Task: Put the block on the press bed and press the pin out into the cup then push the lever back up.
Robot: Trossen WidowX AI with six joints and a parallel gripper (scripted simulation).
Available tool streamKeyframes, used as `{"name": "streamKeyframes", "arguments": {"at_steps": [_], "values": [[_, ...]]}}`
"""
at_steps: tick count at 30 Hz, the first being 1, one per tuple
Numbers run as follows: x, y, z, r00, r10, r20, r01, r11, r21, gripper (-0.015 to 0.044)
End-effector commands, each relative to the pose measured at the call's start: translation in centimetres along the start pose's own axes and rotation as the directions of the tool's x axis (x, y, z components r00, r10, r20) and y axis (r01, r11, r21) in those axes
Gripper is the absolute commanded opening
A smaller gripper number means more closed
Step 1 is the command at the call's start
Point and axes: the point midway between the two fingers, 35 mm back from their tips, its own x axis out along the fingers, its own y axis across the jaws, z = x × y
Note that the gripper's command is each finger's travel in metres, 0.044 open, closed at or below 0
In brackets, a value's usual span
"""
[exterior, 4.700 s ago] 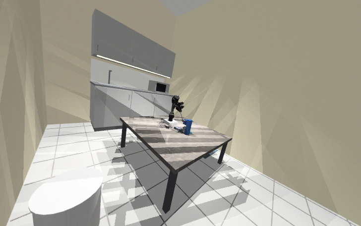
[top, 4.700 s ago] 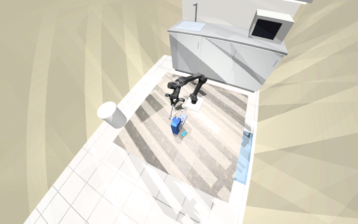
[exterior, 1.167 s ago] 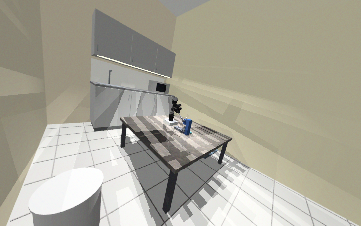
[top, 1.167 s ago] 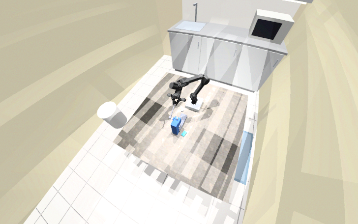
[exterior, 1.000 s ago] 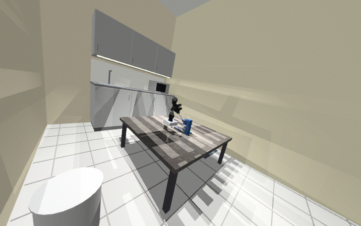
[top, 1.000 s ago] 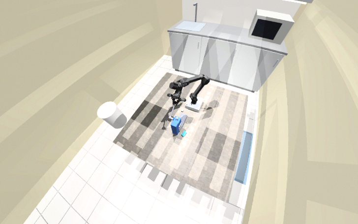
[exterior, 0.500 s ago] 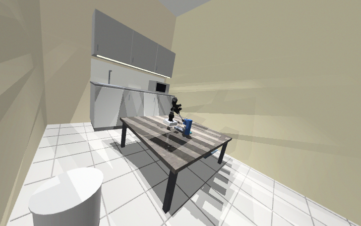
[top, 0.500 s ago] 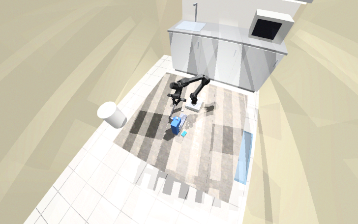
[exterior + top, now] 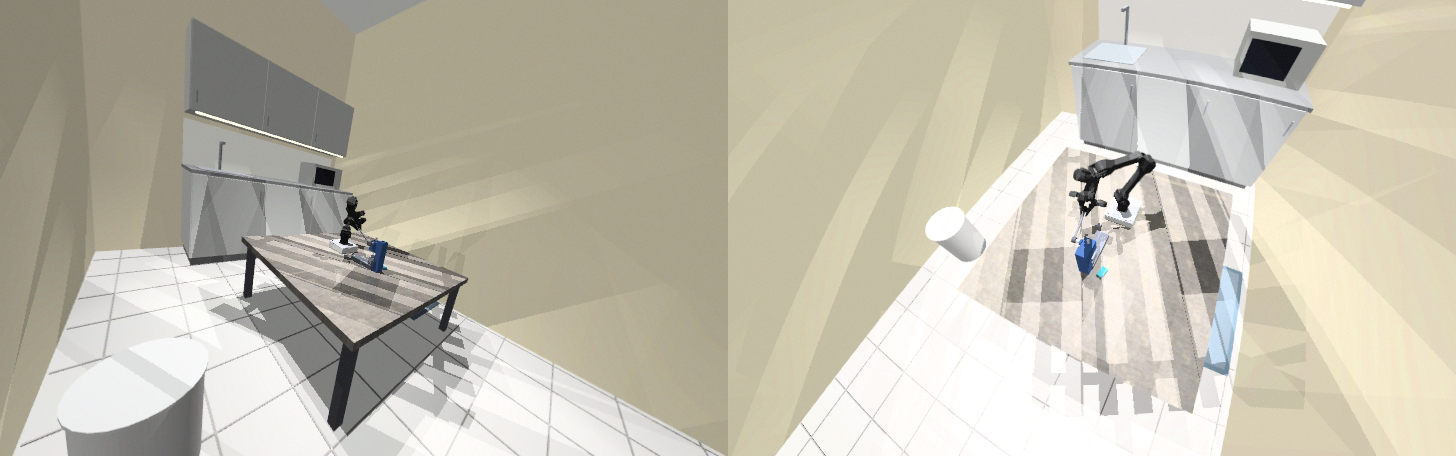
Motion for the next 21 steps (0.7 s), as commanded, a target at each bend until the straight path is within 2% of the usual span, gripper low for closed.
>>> {"name": "streamKeyframes", "arguments": {"at_steps": [1, 21], "values": [[0.43, 0.03, -1.58, 0.999, 0.001, -0.042, 0.0, 1.0, 0.023, 0.0], [0.76, 0.05, -2.42, 0.999, 0.001, -0.043, 0.0, 1.0, 0.023, 0.0]]}}
